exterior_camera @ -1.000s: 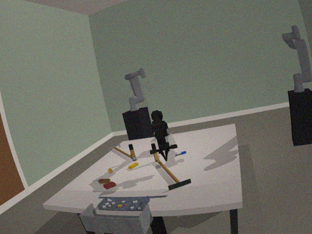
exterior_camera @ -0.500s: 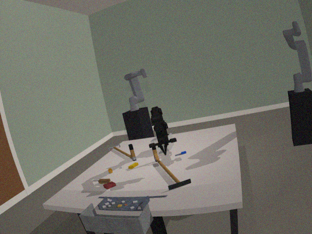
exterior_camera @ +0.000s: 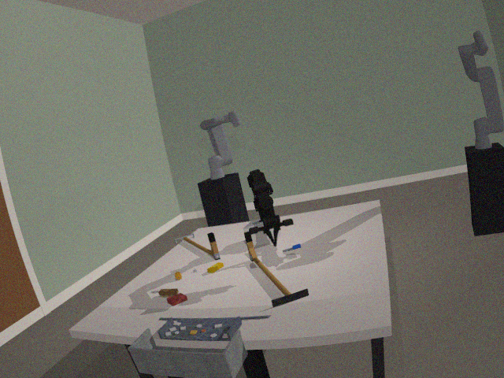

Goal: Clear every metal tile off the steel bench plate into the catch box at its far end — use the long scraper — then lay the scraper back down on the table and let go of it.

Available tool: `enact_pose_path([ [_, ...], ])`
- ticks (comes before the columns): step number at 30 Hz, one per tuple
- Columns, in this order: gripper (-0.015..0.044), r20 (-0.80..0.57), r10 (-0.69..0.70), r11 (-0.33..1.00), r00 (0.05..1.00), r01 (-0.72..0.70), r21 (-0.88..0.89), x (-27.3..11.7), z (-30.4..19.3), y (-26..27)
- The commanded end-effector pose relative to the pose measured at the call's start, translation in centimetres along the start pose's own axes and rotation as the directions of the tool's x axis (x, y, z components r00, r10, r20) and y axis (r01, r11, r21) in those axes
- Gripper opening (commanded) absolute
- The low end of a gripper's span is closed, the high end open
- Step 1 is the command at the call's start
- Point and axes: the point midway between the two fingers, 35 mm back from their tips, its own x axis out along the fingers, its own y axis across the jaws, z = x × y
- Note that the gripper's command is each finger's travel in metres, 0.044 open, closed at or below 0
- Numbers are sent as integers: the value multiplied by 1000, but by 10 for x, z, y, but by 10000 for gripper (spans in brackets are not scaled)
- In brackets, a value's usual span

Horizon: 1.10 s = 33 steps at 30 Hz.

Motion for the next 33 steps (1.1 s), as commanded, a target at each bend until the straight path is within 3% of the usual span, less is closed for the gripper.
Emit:
enact_pose_path([
  [1,0,-6,-5,1000,1000,6,11,11,-1,-1],
  [33,0,-41,-3,1000,999,5,29,94,-19,-1],
])
